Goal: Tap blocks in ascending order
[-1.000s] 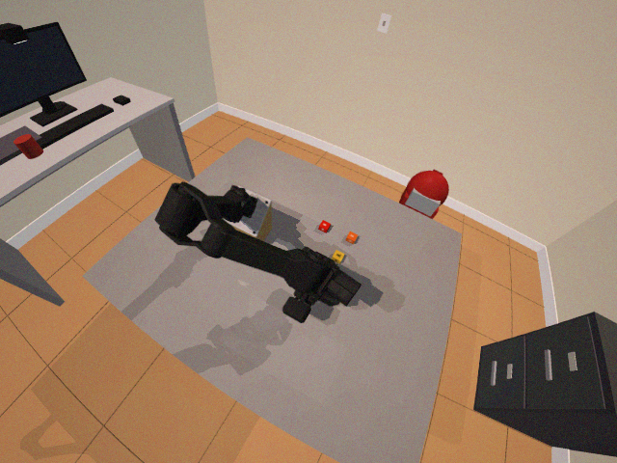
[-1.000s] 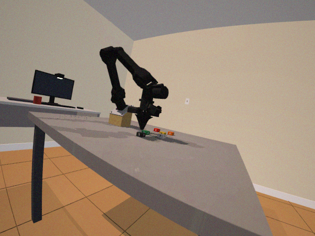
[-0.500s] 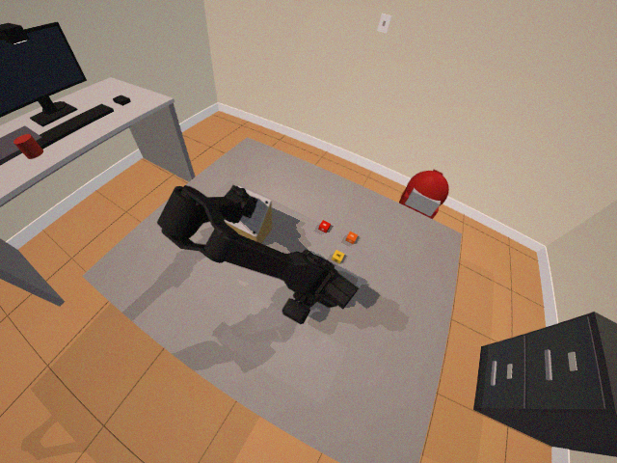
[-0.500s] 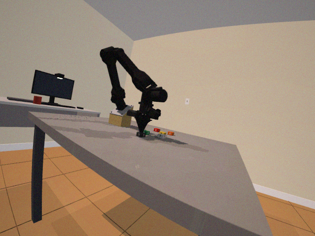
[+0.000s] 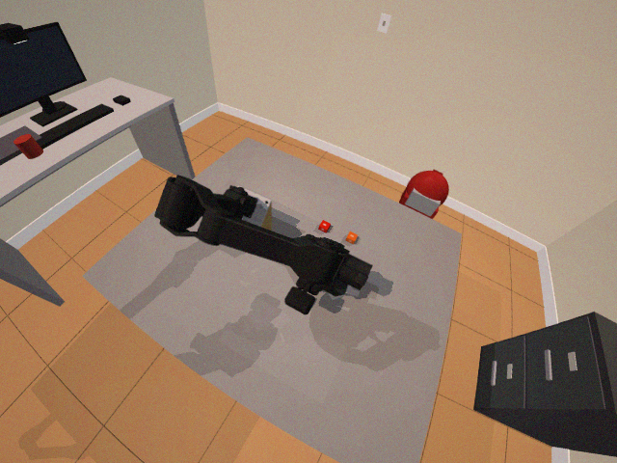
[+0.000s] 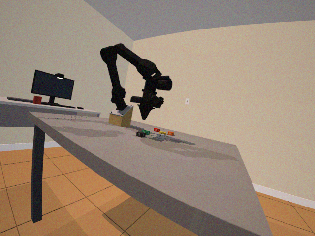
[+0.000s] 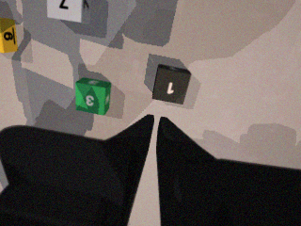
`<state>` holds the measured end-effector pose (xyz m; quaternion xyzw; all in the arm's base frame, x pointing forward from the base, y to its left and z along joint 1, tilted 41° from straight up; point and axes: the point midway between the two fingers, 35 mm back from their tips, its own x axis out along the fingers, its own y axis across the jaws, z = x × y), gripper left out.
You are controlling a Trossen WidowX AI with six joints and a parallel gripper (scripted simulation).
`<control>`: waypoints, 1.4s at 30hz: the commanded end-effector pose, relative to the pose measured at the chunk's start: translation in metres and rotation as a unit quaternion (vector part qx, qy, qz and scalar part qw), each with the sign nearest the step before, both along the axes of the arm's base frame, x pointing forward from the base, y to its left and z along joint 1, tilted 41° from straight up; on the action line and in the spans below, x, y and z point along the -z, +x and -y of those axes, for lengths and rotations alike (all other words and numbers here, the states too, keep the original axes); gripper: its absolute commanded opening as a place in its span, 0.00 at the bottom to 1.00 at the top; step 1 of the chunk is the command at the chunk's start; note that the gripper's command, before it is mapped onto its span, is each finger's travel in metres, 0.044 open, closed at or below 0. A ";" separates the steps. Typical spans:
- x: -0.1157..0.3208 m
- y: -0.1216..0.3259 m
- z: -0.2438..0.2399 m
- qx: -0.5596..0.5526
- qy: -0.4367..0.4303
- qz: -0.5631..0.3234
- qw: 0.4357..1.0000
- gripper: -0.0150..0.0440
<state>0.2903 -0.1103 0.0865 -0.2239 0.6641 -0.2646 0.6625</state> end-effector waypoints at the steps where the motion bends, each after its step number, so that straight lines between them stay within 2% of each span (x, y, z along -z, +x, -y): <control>1: -0.037 0.001 -0.025 -0.001 -0.004 0.014 1.000 0.29; 8: -0.032 0.007 -0.032 -0.002 -0.002 0.014 1.000 0.29; 17: 0.048 0.067 -0.137 -0.004 0.013 0.015 1.000 0.29; 26: 0.138 0.066 -0.233 -0.002 0.004 0.016 1.000 0.29; 32: 0.142 0.066 -0.232 -0.001 0.003 0.016 1.000 0.29; 37: 0.199 0.067 -0.183 -0.001 0.002 0.017 1.000 0.29; 42: 0.201 0.067 -0.181 -0.001 0.002 0.017 1.000 0.29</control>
